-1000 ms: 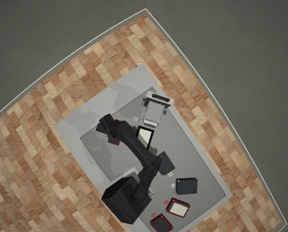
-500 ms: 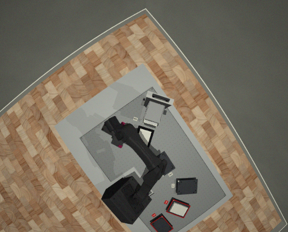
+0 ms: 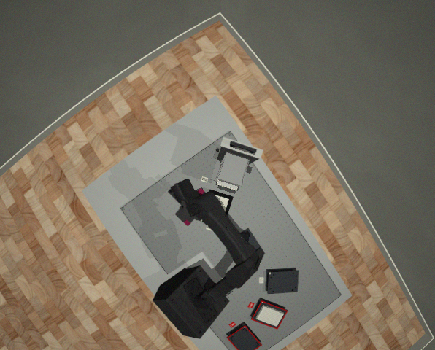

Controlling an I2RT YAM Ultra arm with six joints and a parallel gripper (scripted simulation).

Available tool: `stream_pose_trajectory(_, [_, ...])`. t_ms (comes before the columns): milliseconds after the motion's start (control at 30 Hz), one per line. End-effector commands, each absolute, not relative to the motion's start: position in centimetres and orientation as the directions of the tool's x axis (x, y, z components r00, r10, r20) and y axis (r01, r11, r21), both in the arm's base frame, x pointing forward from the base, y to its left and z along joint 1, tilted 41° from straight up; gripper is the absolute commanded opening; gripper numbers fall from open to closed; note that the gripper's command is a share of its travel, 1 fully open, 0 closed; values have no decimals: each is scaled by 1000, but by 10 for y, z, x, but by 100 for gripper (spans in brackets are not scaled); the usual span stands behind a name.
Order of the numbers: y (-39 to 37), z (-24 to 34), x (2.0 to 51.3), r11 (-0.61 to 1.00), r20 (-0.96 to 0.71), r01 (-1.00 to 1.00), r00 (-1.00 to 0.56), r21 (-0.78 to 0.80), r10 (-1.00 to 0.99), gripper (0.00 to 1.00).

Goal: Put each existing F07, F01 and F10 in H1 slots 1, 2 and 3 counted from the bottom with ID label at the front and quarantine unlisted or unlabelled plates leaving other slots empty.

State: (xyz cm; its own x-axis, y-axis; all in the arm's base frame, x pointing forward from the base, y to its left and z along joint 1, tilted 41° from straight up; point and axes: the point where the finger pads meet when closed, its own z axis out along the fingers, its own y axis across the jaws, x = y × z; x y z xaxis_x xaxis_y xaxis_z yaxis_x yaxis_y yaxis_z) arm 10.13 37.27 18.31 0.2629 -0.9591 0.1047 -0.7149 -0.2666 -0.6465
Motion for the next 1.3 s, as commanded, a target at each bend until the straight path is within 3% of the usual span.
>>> stream_pose_trajectory(0, [368,194,102,-161,15,-736,201,-657,-980,100])
stream_pose_trajectory(600, [329,214,133,208,-226,-758,-82,-618,-971,100])
stream_pose_trajectory(1267, [302,228,154,586,-459,-658,-384,-473,-801,100])
